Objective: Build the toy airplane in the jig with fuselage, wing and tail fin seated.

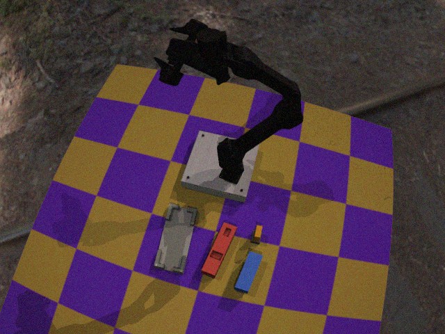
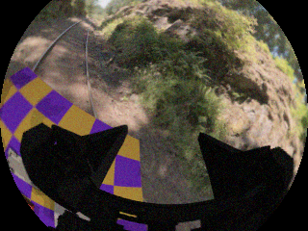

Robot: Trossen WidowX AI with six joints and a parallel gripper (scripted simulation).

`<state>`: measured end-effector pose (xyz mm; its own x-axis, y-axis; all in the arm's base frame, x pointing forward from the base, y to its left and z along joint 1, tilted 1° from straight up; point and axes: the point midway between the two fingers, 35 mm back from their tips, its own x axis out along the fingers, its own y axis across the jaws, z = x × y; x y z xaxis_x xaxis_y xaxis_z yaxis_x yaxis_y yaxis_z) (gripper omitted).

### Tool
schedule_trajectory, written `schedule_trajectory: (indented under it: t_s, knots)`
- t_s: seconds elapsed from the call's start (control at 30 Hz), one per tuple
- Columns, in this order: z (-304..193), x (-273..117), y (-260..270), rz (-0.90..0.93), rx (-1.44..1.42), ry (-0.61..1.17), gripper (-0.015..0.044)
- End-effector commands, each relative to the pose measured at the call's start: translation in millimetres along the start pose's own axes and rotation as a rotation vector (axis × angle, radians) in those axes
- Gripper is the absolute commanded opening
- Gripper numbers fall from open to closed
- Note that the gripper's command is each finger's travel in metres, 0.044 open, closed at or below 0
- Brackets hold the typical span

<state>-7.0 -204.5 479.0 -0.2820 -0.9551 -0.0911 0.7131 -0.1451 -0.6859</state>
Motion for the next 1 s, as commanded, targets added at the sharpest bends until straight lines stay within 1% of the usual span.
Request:
schedule_trajectory:
  t_s: [0.0, 0.1, 0.23, 0.37, 0.5, 0.73, 0.97]
  knots:
    - [20.1, 9.7, 71.8, 0.238, -0.032, -0.052, 0.044]
    - [31.3, 4.6, 123.0, 0.405, -0.057, -0.079, 0.044]
    - [39.2, -15.6, 189.5, 0.624, -0.101, -0.096, 0.044]
    - [37.8, -48.6, 250.8, 0.831, -0.16, -0.088, 0.044]
    - [25.9, -93.4, 305.9, 1.029, -0.241, -0.056, 0.044]
    - [-21.4, -183.8, 374.2, 1.31, -0.433, 0.056, 0.044]
    - [-97.6, -269.6, 402.4, 1.473, -0.692, 0.231, 0.044]
